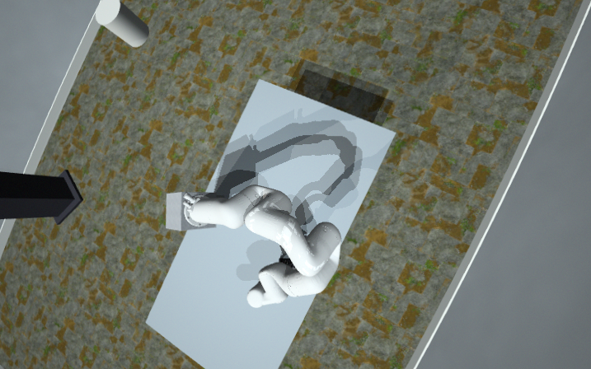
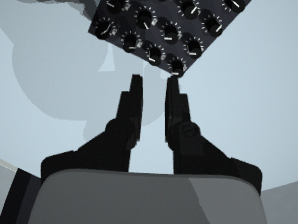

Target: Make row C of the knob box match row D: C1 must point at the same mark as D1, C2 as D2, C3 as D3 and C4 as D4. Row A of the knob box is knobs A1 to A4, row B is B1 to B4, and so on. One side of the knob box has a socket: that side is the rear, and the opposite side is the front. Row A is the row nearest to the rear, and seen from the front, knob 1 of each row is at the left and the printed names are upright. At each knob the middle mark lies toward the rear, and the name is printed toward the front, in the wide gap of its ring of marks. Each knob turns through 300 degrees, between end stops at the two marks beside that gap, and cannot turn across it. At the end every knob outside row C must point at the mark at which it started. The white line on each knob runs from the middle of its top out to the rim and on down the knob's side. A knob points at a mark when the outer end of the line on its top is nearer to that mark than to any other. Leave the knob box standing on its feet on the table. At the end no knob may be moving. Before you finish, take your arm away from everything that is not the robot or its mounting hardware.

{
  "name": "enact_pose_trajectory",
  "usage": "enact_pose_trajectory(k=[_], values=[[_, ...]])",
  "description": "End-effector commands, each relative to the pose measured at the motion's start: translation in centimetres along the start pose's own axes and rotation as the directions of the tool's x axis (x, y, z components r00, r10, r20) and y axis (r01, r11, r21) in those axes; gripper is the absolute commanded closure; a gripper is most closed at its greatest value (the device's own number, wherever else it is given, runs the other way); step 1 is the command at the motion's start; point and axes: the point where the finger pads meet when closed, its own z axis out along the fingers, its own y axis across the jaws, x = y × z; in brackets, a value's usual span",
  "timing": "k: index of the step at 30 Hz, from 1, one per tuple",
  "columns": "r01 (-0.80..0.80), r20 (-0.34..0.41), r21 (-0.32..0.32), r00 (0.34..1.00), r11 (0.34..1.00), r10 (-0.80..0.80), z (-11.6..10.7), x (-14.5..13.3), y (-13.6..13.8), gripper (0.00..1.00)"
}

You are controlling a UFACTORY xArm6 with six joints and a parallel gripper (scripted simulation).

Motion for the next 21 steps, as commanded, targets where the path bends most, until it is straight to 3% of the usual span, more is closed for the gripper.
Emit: enact_pose_trajectory(k=[1,14,21], values=[[-0.155,0.004,0.010,0.988,0.988,0.155,-0.22,-0.02,0.06,0.81],[-0.440,0.007,0.008,0.898,0.898,0.440,-0.54,-0.02,0.05,0.81],[-0.629,0.009,0.006,0.778,0.778,0.629,-0.78,-0.03,0.04,0.81]])
